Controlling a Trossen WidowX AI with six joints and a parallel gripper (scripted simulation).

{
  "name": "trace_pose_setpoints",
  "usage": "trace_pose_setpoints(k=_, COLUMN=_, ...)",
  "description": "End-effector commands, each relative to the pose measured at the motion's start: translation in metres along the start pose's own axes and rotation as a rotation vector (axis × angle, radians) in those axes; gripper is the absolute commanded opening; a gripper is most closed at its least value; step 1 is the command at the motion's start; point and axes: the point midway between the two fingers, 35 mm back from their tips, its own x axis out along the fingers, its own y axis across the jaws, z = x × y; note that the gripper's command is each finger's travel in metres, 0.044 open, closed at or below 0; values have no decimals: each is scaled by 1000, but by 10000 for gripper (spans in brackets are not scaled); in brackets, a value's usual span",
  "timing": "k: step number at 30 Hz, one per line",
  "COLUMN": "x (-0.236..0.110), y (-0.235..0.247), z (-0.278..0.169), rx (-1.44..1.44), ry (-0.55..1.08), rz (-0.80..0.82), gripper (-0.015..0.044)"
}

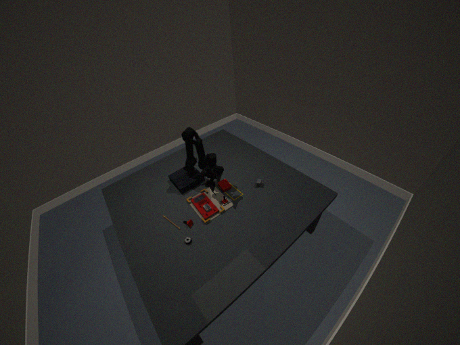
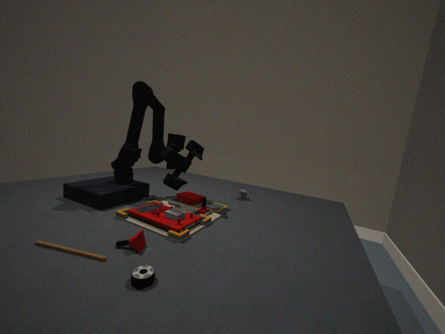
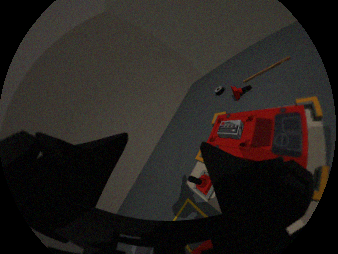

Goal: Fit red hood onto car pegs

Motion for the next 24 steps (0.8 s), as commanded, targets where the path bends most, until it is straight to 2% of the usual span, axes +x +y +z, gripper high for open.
trace_pose_setpoints(k=1, x=0, y=0, z=-1, rx=-6, ry=5, rz=-1, gripper=440)
trace_pose_setpoints(k=13, x=15, y=1, z=-80, rx=-426, ry=353, rz=-85, gripper=440)
trace_pose_setpoints(k=24, x=-1, y=-12, z=-120, rx=-778, ry=741, rz=-211, gripper=440)
